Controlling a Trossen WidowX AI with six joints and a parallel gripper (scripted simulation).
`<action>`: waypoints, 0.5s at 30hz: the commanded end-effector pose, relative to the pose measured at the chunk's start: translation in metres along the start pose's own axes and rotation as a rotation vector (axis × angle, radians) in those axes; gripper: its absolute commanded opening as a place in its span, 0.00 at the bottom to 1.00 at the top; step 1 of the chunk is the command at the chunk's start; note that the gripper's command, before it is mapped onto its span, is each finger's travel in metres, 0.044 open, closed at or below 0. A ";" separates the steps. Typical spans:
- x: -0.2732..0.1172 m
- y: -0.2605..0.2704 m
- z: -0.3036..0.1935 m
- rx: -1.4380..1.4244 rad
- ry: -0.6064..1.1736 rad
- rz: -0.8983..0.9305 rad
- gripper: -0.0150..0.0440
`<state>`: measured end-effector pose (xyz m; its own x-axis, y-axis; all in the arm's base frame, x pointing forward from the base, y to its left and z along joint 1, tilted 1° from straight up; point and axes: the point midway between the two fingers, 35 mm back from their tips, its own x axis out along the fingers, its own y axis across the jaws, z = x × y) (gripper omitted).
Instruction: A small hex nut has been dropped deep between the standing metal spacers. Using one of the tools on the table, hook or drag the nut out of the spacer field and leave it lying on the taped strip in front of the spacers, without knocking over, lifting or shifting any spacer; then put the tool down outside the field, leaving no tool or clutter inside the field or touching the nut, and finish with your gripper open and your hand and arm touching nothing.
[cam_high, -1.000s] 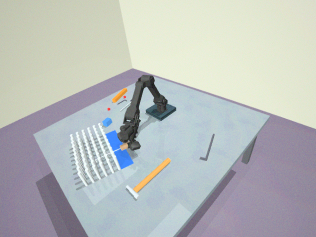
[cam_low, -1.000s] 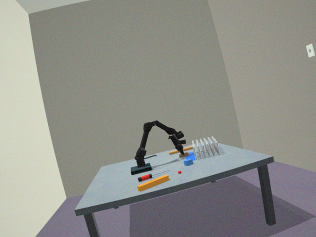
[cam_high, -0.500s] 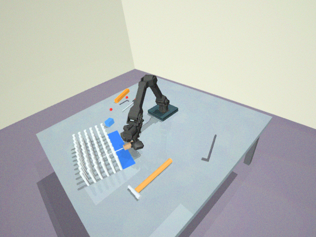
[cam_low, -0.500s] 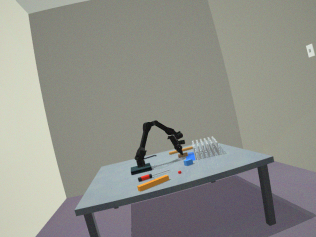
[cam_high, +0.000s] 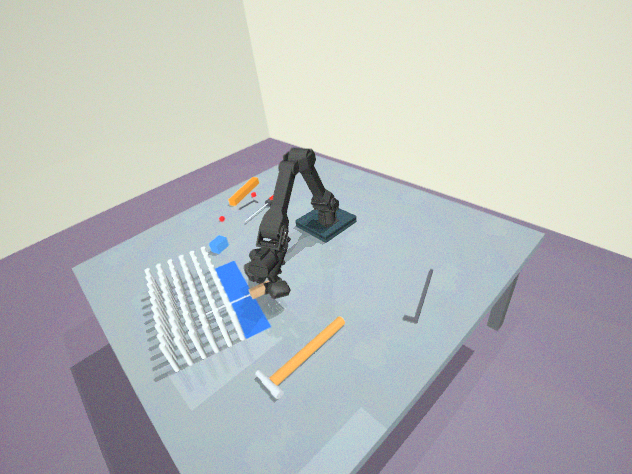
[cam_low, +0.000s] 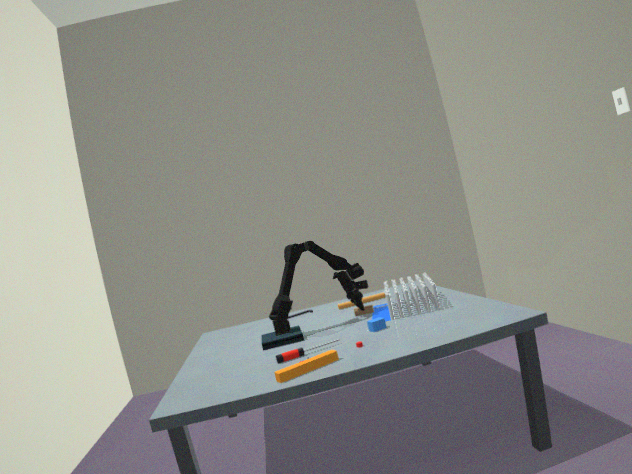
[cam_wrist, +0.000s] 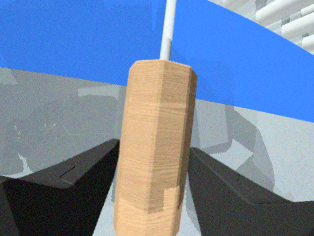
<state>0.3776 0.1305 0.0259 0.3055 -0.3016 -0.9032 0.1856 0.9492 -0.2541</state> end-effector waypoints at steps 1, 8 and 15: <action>-0.002 -0.001 -0.004 0.002 -0.002 -0.002 0.25; -0.003 -0.001 -0.008 0.002 -0.001 -0.002 0.25; -0.005 -0.001 -0.012 0.002 0.000 -0.002 0.25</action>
<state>0.3677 0.1325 0.0256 0.3041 -0.3013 -0.9037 0.1853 0.9493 -0.2541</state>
